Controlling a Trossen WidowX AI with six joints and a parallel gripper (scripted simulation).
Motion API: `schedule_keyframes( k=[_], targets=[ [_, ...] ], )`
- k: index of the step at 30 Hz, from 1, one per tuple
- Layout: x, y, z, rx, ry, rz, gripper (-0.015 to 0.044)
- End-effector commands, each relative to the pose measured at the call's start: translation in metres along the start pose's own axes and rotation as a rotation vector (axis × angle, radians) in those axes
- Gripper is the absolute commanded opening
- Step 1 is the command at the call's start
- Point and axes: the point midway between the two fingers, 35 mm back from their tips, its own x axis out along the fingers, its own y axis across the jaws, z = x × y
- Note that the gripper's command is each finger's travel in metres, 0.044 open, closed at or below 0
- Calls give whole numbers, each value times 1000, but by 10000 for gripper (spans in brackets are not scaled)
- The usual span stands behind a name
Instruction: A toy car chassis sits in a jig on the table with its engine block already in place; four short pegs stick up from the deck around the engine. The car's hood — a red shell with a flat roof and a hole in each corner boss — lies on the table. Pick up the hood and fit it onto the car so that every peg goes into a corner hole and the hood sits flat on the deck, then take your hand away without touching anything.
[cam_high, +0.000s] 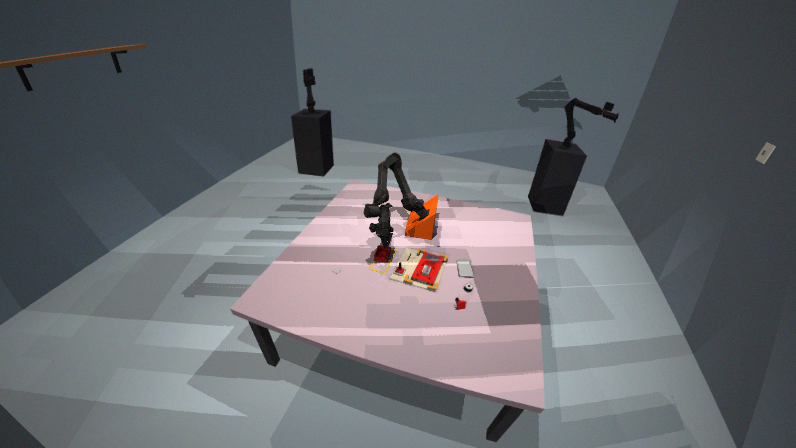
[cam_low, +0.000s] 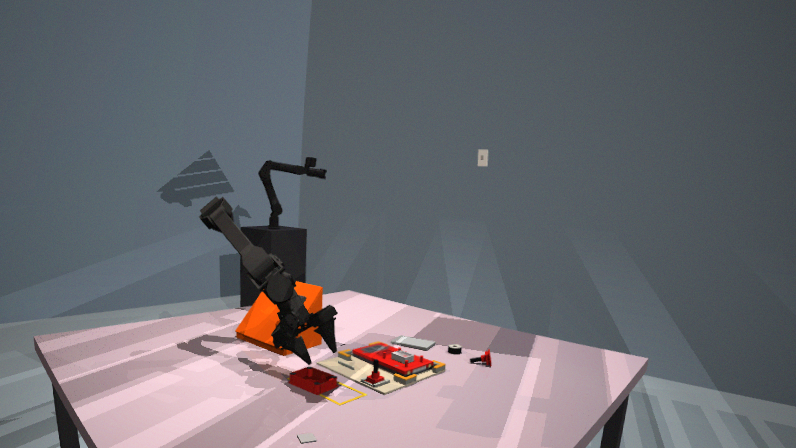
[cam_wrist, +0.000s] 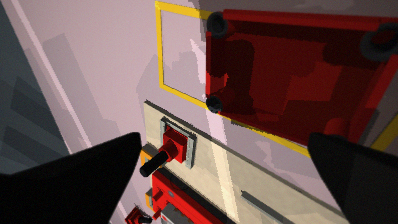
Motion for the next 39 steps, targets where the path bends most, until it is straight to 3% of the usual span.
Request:
schedule_keyframes(
  k=[1,19,39],
  targets=[
    [-9,-4,3,-731,-180,206,440],
    [-24,-6,5,-1546,-535,196,440],
    [-24,-6,4,-1556,-539,194,440]
  ],
)
